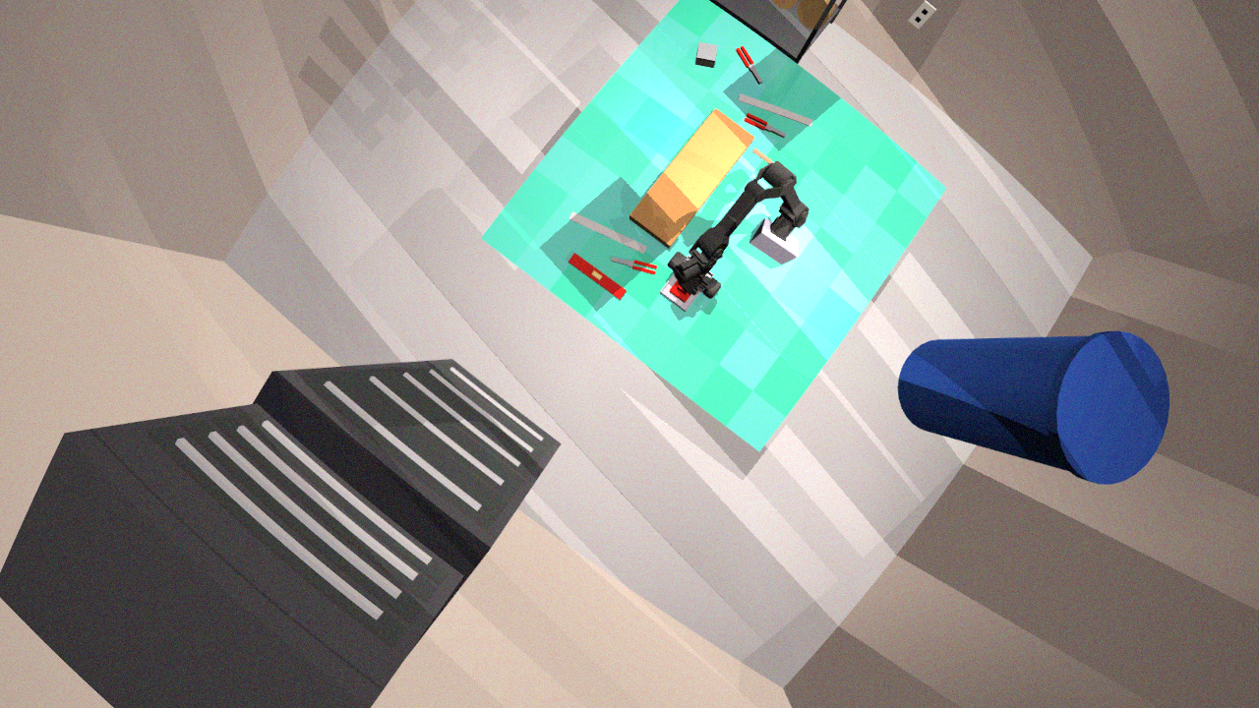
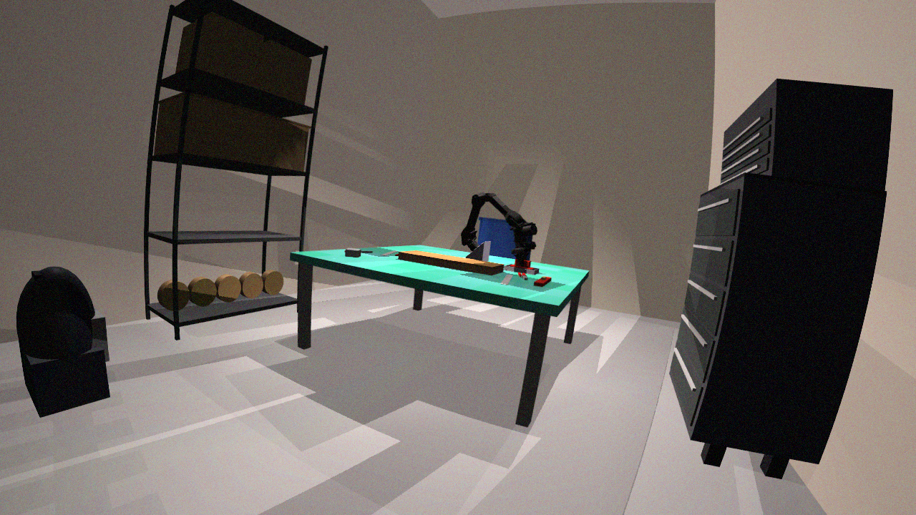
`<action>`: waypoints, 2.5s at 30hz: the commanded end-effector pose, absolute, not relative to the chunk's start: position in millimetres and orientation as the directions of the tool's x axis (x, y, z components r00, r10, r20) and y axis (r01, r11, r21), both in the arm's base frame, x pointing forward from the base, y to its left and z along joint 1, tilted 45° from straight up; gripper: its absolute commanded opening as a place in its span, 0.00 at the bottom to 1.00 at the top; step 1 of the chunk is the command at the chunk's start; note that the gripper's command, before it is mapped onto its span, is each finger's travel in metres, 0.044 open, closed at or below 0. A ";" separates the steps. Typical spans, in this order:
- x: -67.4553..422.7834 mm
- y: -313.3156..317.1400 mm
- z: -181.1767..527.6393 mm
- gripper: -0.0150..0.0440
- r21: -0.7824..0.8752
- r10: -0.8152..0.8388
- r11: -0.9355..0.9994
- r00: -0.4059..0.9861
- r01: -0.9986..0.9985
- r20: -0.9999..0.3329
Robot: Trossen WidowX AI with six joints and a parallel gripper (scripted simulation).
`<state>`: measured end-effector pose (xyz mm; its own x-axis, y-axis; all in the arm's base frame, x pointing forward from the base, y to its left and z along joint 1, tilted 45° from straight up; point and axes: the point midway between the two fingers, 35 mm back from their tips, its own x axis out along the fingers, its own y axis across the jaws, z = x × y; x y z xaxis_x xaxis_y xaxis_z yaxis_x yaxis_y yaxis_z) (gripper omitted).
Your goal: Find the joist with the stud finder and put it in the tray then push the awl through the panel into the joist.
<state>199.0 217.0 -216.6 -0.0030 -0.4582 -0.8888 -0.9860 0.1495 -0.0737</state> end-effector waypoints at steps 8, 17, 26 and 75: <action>199.5 219.0 -214.7 0.83 -0.074 -0.458 0.150 -0.003 -0.986 -0.889; 202.8 283.4 -145.8 1.00 -0.071 -0.456 0.150 -0.005 -0.986 -0.890; 282.8 216.5 -86.6 1.00 -0.198 -0.438 0.363 0.020 -0.910 -0.899; 201.2 -191.1 191.0 1.00 -0.705 -0.696 0.696 -0.117 0.133 -0.709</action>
<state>201.7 -188.1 195.3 -0.1122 -0.6977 -0.7075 0.1368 0.6944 -0.7065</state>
